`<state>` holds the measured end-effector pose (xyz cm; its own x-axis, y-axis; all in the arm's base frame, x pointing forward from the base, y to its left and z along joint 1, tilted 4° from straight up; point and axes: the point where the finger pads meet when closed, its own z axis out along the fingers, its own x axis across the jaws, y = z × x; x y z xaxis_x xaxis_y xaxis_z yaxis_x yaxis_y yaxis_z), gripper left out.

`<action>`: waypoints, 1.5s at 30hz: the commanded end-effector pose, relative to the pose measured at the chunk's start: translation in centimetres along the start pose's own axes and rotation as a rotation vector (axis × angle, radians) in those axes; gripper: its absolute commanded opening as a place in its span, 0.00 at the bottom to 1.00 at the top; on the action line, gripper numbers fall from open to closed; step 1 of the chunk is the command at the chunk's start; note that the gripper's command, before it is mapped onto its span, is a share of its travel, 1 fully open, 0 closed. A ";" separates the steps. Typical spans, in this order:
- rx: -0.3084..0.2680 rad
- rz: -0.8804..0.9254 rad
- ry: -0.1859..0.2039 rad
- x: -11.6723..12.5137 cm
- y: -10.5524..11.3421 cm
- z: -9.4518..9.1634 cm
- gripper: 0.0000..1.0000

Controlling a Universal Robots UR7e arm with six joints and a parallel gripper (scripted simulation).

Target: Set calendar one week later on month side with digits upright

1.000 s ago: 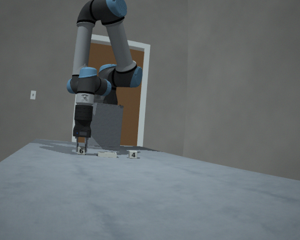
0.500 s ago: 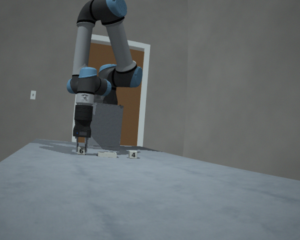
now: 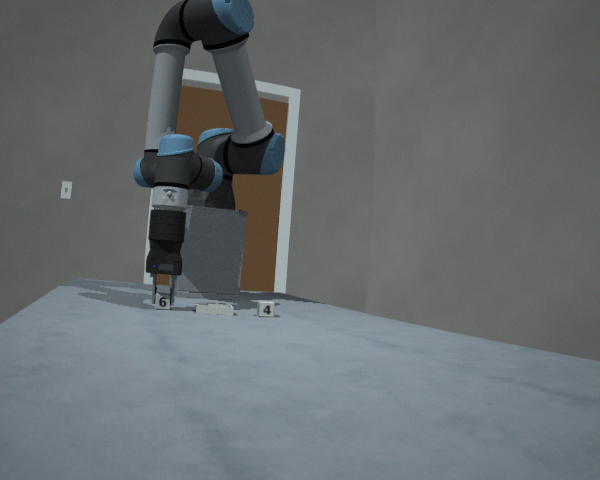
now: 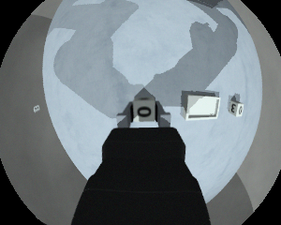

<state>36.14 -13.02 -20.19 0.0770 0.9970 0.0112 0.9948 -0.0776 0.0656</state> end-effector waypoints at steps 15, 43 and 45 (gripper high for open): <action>-0.001 0.000 -0.001 0.0 0.0 0.0 0.60; -0.001 0.000 -0.001 0.0 0.0 0.0 0.60; -0.001 0.000 -0.001 0.0 0.0 0.0 0.66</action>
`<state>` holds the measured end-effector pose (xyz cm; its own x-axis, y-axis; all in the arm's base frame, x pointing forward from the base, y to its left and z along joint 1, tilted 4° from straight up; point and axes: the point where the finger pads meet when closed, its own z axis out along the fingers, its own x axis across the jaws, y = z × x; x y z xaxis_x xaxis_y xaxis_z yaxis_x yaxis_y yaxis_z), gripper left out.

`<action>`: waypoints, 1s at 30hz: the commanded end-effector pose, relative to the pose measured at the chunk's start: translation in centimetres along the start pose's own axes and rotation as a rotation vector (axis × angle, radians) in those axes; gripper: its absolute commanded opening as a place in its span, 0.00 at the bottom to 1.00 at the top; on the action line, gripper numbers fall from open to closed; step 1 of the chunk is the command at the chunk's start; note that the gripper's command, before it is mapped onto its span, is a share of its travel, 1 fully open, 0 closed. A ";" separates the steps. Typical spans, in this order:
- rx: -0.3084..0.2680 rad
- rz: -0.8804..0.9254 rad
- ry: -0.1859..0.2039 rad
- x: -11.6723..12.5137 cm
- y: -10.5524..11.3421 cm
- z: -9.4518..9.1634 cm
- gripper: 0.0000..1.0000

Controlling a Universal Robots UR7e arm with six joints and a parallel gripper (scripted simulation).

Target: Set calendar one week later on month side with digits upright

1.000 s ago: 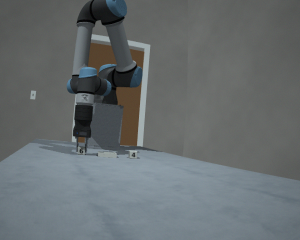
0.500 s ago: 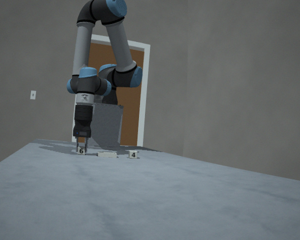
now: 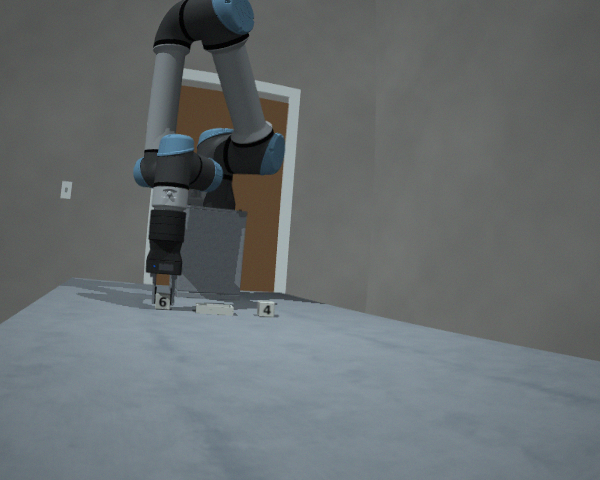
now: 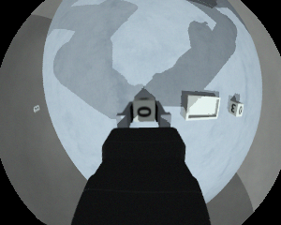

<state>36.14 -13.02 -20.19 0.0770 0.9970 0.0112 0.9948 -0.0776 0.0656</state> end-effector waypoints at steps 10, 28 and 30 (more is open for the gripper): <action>-0.001 0.000 -0.001 0.0 0.0 0.0 0.84; -0.001 0.000 -0.001 0.0 0.0 -0.2 0.90; -0.001 0.000 -0.001 0.0 0.0 -0.3 0.90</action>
<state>36.13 -13.02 -20.12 0.0771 0.9970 0.0113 0.9948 -0.0776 0.0654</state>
